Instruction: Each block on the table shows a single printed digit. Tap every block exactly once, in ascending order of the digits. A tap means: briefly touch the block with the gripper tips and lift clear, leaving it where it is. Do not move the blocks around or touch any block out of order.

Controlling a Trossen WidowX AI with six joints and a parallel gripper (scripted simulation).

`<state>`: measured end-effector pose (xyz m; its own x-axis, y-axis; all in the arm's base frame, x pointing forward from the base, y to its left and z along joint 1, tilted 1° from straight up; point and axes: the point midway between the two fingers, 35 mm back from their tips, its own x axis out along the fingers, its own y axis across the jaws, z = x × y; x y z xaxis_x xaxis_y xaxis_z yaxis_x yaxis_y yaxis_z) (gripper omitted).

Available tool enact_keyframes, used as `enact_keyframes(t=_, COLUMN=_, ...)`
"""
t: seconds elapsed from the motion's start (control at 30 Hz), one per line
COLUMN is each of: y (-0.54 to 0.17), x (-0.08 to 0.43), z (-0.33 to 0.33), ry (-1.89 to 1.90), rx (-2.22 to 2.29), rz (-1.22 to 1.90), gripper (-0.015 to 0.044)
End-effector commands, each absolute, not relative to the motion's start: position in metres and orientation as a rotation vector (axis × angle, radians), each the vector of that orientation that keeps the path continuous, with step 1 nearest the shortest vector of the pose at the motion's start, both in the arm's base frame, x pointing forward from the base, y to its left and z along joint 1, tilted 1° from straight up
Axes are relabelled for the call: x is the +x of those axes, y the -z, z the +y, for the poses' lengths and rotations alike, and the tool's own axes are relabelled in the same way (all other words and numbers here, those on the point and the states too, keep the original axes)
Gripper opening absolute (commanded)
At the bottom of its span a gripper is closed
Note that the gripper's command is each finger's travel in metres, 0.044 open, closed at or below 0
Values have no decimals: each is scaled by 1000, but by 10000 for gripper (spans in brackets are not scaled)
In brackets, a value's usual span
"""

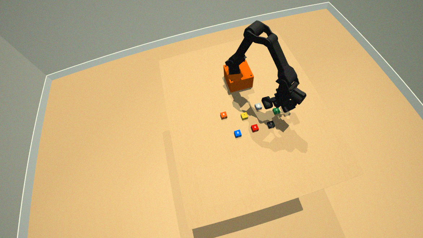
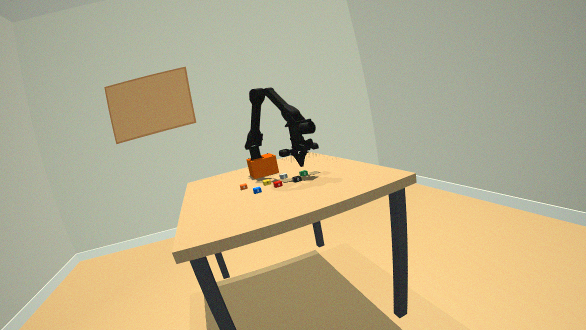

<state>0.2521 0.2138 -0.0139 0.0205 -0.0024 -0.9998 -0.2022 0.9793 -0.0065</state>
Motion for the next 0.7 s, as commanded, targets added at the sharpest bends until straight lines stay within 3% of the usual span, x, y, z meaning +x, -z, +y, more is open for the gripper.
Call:
enact_keyframes(t=0.0, y=-19, x=255, z=217, ry=-158, rx=-153, rz=1536, gripper=20)
enact_keyframes(t=0.1, y=-67, x=252, z=215, ry=-158, rx=-153, rz=1536, gripper=20)
enact_keyframes(t=0.37, y=-71, x=253, z=213, ry=-158, rx=-153, rz=1536, gripper=20)
enact_keyframes(t=0.67, y=-74, x=332, z=109, ry=-151, rx=-160, rz=1530, gripper=20)
